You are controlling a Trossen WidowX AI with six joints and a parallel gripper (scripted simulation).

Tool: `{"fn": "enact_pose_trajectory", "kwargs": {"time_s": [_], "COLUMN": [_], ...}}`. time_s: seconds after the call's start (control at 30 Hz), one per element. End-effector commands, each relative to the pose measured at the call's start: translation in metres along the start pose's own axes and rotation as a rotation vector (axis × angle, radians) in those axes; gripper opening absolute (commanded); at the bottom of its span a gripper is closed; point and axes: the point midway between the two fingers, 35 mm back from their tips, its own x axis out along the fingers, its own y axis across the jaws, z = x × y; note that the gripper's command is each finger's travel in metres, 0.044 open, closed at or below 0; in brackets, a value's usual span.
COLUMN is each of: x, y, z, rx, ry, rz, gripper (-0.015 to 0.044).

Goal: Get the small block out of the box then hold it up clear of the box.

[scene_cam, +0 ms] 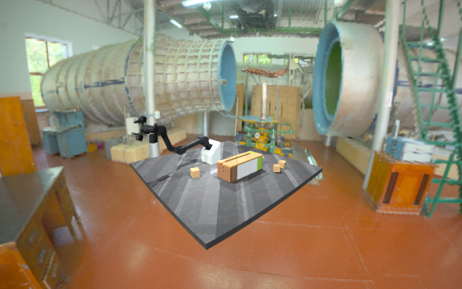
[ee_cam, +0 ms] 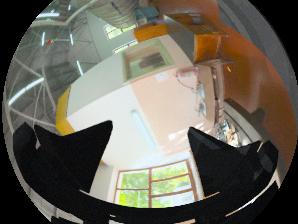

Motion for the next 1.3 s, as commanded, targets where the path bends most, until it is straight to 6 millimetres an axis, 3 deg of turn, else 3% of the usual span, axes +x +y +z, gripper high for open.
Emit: {"fn": "enact_pose_trajectory", "kwargs": {"time_s": [0.0,0.07,0.3,0.53,0.7,0.9,1.1,1.27], "x": [0.0,0.0,-0.017,-0.067,-0.12,-0.196,-0.284,-0.363], "y": [0.003,0.024,0.13,0.23,0.29,0.343,0.377,0.387], "z": [-0.001,-0.005,-0.025,-0.042,-0.052,-0.06,-0.065,-0.064], "rx": [0.01,0.09,0.463,0.789,0.973,1.129,1.214,1.221], "ry": [0.003,0.032,0.23,0.524,0.781,1.123,1.5,1.83], "rz": [0.006,0.051,0.264,0.441,0.528,0.577,0.558,0.484], "gripper": [0.04,0.04,0.04,0.04,0.04,0.04,0.04,0.04]}}
